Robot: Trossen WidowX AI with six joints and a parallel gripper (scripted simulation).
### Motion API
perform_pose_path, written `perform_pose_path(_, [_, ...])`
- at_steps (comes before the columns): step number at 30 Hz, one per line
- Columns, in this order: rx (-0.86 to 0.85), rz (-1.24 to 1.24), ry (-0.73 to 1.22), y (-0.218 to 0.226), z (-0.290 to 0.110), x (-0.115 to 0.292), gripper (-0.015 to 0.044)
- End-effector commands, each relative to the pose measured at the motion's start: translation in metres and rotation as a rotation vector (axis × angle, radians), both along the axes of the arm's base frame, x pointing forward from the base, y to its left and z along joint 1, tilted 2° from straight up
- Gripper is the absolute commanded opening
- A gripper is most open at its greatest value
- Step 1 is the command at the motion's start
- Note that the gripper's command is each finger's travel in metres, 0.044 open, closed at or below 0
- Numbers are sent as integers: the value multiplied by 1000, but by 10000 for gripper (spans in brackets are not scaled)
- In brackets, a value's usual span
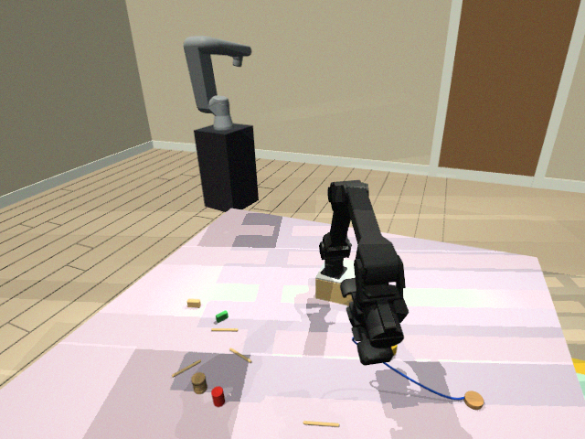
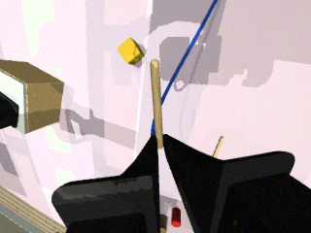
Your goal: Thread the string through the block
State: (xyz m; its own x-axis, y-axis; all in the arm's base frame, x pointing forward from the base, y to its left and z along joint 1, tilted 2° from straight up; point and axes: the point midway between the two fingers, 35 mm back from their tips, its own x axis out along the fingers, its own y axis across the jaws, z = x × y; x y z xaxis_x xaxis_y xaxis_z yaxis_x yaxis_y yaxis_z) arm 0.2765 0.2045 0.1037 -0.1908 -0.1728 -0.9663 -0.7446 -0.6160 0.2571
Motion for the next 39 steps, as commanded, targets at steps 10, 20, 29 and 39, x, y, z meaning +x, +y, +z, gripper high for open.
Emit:
perform_pose_path(10, [98, 435, 85, 1, 0, 1, 0])
perform_pose_path(20, [173, 766, 145, 1, 0, 2, 0])
perform_pose_path(29, [240, 1065, 196, 1, 0, 3, 0])
perform_pose_path(39, [305, 1347, 242, 1, 1, 4, 0])
